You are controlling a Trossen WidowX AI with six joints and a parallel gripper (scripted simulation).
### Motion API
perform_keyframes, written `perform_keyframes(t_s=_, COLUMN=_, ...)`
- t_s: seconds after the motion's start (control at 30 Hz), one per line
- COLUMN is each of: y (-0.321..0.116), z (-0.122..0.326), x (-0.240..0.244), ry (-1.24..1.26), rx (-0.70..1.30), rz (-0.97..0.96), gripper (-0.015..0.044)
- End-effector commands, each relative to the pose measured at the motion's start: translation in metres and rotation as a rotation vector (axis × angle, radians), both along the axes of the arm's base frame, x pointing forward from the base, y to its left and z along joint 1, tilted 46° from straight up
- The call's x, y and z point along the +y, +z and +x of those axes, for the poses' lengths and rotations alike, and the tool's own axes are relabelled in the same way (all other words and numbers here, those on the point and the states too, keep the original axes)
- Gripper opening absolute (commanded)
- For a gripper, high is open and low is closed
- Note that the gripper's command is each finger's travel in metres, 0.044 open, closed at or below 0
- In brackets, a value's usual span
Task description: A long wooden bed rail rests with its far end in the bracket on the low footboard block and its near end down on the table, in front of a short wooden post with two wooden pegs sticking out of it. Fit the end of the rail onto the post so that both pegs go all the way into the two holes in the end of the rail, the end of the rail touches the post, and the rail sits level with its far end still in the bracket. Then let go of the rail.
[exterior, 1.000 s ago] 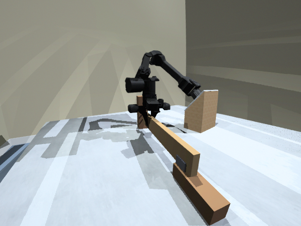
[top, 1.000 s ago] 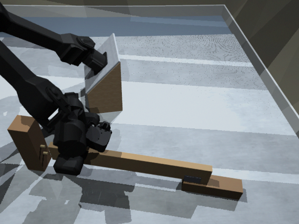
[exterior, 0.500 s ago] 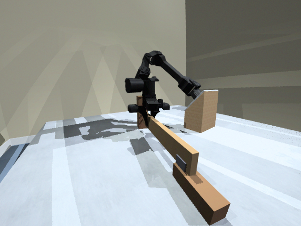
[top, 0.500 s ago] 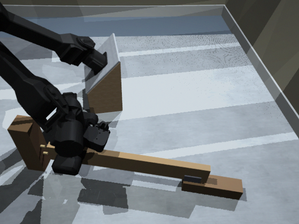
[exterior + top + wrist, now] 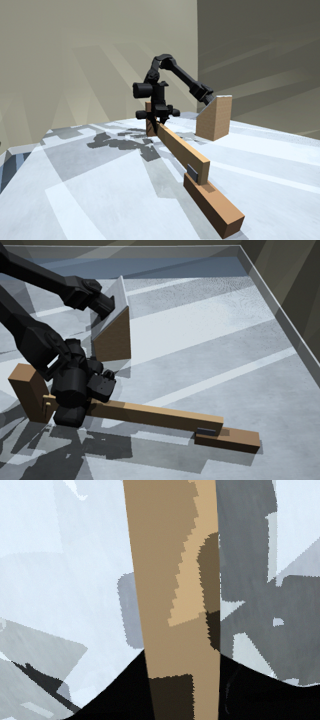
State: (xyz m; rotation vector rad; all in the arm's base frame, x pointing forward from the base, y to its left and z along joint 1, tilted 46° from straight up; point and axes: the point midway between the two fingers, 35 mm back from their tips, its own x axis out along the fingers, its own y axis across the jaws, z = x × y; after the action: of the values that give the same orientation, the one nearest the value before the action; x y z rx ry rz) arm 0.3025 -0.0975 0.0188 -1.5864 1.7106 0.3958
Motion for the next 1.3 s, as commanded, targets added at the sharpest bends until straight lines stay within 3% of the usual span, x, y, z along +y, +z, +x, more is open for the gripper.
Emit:
perform_keyframes(t_s=0.0, y=0.0028, z=-0.0004, x=-0.0007, ry=0.003, rx=0.000, rz=-0.001, gripper=0.0000)
perform_keyframes(t_s=1.27, y=0.0102, z=-0.0042, x=-0.0095, ry=0.003, rx=0.000, rz=-0.002, gripper=0.0000)
